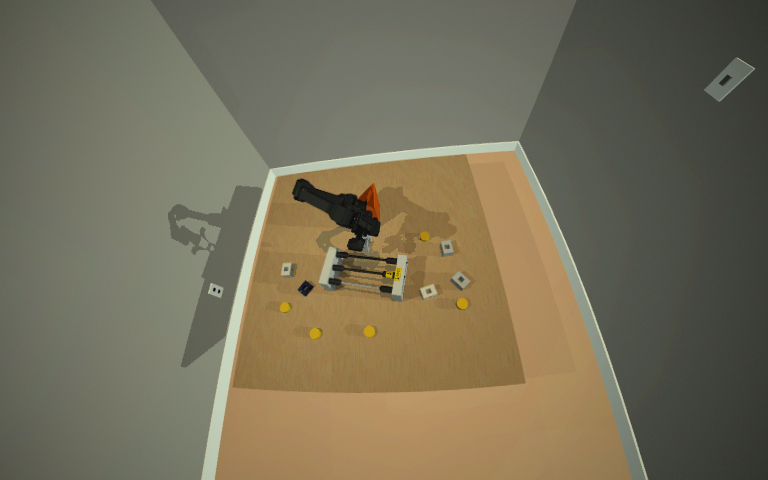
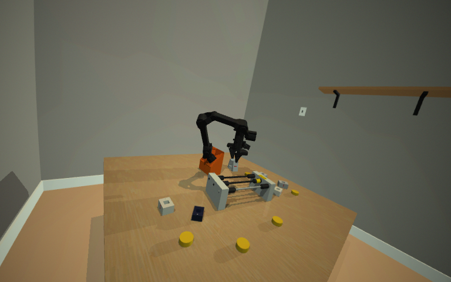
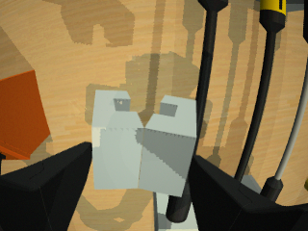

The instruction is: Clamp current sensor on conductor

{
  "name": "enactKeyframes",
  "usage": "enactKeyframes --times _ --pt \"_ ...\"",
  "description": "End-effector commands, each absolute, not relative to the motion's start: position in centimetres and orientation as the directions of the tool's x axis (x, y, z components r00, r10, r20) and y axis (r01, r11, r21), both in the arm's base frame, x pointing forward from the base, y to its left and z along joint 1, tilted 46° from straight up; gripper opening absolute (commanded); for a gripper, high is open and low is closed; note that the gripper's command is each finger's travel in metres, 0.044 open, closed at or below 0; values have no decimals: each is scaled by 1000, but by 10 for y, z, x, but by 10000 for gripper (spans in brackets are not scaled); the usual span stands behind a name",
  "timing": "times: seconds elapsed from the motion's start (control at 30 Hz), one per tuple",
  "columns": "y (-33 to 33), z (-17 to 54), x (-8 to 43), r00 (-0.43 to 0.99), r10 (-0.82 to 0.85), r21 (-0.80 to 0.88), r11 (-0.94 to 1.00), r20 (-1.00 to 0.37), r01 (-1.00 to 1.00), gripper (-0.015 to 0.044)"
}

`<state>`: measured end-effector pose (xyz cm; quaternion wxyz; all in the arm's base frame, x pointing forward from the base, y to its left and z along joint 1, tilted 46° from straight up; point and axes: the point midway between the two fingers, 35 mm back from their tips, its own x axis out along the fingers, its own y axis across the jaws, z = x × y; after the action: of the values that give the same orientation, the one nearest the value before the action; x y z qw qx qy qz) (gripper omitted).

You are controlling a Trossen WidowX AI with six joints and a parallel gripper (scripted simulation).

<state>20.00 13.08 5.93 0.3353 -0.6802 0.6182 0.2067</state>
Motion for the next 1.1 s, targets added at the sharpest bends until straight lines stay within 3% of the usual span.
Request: enactKeyframes --times 0.0,0.57,1.07 --pt "134 62 207 156 -698 -301 89 -699 -950 0" --pt "137 65 231 157 -695 -631 505 -702 -588 0" --pt "138 69 254 158 -694 -708 704 -703 -59 0"
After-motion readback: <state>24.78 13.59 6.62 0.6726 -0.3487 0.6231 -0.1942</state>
